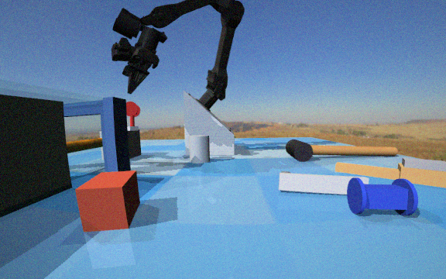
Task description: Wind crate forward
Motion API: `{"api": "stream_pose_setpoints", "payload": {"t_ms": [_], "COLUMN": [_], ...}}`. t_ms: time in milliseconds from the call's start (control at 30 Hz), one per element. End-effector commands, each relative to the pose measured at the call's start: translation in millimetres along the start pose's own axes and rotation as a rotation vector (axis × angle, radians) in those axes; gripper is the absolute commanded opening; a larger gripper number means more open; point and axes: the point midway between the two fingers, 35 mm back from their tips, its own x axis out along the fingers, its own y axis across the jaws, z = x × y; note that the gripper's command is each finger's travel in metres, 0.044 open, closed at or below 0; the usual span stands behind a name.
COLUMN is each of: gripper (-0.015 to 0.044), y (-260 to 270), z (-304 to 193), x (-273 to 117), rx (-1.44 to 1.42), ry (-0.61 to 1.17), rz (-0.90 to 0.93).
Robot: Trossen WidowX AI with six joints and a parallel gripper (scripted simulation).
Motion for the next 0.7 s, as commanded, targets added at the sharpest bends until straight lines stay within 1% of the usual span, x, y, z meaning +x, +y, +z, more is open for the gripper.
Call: {"api": "stream_pose_setpoints", "payload": {"t_ms": [0,67,233,333,667], "gripper": [0.0000,0.0000,0.0000,0.0000,0.0000], "y": [-0.5,0.0,-0.1,0.0,-0.2], "z": [2.6,2.1,1.8,1.1,-0.5], "x": [0.2,-0.4,0.0,0.5,1.7], "rx": [-0.007,-0.007,-0.005,-0.001,0.007], "ry": [0.127,0.216,0.252,0.317,0.325], "rz": [-0.006,-0.004,-0.002,0.002,0.001]}}
